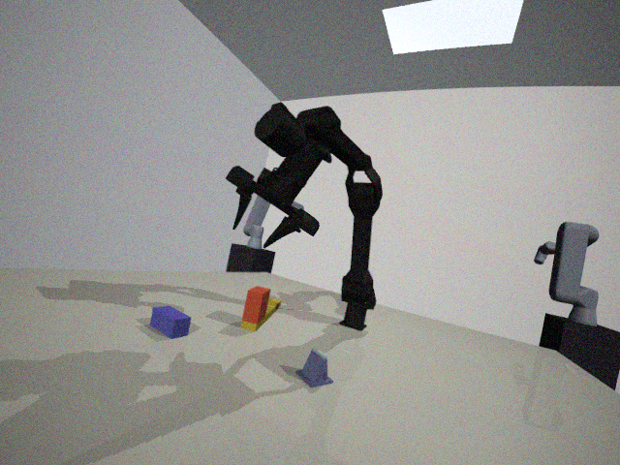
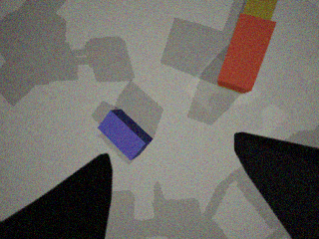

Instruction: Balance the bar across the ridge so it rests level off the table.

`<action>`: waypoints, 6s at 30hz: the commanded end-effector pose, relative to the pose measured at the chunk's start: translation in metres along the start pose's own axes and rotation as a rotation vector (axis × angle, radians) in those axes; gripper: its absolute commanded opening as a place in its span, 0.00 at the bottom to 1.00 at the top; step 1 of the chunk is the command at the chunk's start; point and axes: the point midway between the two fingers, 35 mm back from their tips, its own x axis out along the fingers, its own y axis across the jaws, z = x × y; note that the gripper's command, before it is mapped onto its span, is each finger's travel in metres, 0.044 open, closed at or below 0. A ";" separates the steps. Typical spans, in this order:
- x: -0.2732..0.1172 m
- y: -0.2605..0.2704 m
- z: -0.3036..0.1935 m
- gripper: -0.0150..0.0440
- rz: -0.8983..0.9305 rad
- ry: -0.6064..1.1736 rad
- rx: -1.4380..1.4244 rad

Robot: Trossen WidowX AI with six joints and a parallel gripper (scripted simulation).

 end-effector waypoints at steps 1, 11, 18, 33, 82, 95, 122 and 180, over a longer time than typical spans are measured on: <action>0.007 -0.006 0.016 0.79 -0.046 0.014 0.031; 0.027 -0.024 0.057 0.79 -0.165 0.050 0.130; 0.037 -0.039 0.081 0.79 -0.238 0.082 0.200; 0.053 -0.079 0.122 0.79 -0.374 0.170 0.373; 0.178 -0.134 0.094 0.79 -0.401 0.193 0.416; 0.178 -0.134 0.094 0.79 -0.401 0.193 0.416; 0.155 -0.122 0.101 0.25 -0.400 0.191 0.418; 0.082 -0.090 0.071 0.25 -0.227 0.393 -0.738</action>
